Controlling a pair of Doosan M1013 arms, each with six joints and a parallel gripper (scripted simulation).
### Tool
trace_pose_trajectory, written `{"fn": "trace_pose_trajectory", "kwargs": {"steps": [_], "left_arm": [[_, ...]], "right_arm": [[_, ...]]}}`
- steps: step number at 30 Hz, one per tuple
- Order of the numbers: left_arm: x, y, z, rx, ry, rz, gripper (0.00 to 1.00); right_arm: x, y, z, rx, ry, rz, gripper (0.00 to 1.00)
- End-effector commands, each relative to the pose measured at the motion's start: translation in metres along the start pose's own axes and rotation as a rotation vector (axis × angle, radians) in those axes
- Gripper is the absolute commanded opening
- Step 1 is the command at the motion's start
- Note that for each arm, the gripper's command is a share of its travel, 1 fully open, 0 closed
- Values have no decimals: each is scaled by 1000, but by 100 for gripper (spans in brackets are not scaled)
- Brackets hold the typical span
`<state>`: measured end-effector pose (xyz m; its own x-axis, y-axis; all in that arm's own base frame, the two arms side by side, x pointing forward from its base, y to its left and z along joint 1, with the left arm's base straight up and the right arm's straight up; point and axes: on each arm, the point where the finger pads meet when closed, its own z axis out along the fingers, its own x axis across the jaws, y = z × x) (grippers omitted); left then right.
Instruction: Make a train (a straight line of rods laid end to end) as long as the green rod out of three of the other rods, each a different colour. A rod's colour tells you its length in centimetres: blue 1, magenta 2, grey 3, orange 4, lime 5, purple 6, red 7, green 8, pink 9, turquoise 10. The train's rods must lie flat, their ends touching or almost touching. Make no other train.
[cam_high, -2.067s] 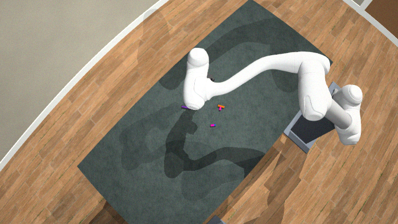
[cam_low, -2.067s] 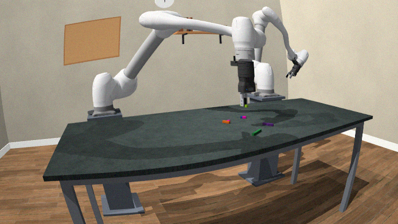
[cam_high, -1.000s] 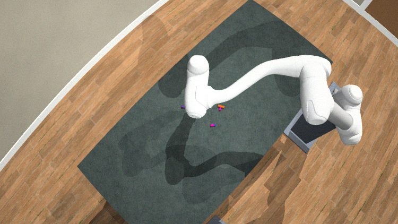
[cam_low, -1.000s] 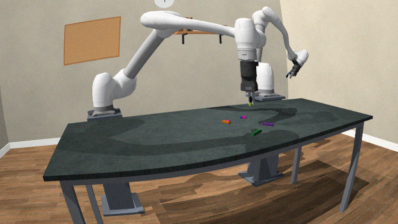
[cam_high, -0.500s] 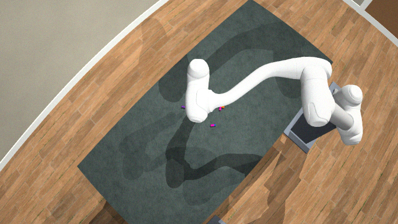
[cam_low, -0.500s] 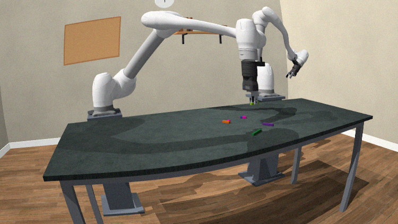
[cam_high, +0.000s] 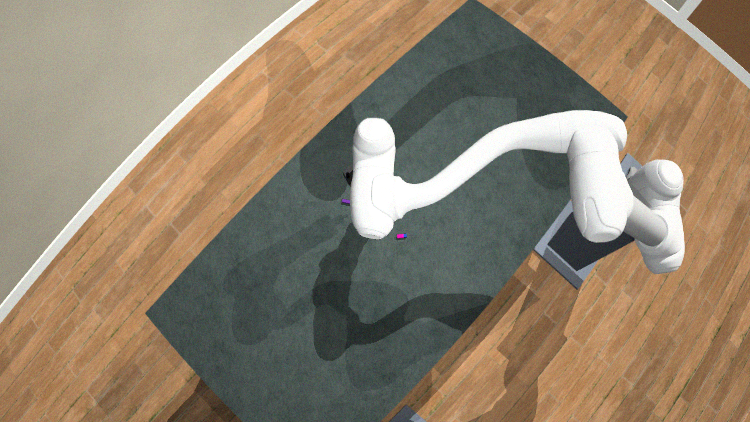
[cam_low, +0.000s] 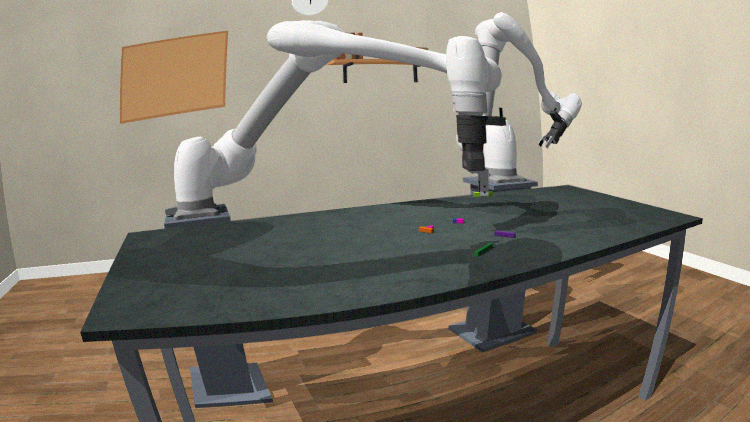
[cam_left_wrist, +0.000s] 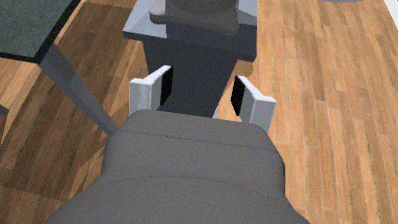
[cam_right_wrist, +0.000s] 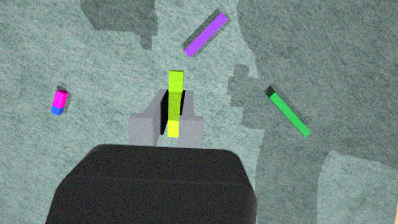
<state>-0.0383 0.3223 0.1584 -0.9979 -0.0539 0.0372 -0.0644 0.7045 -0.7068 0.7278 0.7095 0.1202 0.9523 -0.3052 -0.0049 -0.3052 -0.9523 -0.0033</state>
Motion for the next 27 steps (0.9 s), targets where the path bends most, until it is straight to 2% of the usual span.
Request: {"fn": "trace_pose_trajectory", "kwargs": {"steps": [1, 10, 12, 13, 27], "left_arm": [[0, 0, 0, -1, 0, 0, 100], [0, 0, 0, -1, 0, 0, 100], [0, 0, 0, -1, 0, 0, 100], [0, 0, 0, -1, 0, 0, 100], [0, 0, 0, -1, 0, 0, 100]], "right_arm": [[-2, -3, -2, -1, 6, 167, 24], [-6, -6, -1, 0, 6, 472, 24], [-6, -6, -1, 0, 6, 472, 24], [-8, -6, -1, 0, 6, 572, 24], [-17, -6, -1, 1, 6, 1029, 24]]}}
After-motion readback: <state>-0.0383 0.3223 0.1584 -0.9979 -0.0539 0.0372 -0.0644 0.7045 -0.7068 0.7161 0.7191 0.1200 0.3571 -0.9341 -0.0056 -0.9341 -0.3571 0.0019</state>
